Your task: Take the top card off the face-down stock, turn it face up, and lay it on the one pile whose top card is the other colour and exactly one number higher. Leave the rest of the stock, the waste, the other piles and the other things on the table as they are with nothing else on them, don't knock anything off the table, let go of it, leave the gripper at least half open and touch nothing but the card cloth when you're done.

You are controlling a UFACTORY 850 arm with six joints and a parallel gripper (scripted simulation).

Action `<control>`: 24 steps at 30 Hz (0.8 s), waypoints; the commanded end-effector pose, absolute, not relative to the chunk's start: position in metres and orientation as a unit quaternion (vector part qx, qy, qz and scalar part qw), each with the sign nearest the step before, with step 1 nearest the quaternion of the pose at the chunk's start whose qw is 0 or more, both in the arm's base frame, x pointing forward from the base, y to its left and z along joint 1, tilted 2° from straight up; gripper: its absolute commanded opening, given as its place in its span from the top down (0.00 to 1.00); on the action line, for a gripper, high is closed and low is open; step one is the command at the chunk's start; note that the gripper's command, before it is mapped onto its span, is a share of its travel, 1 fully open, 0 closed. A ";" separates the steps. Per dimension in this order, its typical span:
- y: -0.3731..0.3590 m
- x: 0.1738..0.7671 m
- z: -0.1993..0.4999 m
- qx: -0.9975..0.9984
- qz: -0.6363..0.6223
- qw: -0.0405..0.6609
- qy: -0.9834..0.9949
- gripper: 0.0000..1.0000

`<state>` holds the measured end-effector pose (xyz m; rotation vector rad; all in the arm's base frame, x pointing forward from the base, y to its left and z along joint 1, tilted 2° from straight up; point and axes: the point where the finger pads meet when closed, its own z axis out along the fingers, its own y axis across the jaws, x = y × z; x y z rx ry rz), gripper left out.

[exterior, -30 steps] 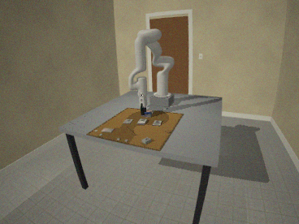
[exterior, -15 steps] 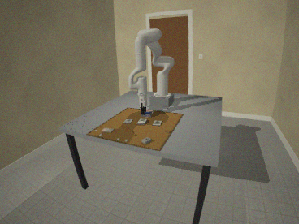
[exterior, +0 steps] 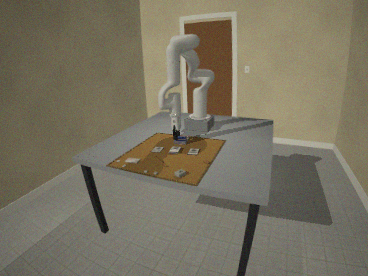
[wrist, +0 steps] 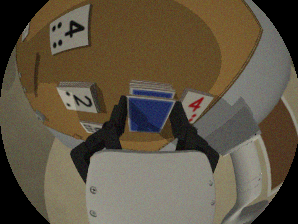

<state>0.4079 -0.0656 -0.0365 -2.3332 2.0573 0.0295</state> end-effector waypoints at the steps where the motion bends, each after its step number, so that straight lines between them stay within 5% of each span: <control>1: -0.066 0.409 -0.032 -0.750 0.009 0.016 0.661 0.37; 24: -0.067 0.409 -0.014 -0.750 0.009 0.016 0.661 0.37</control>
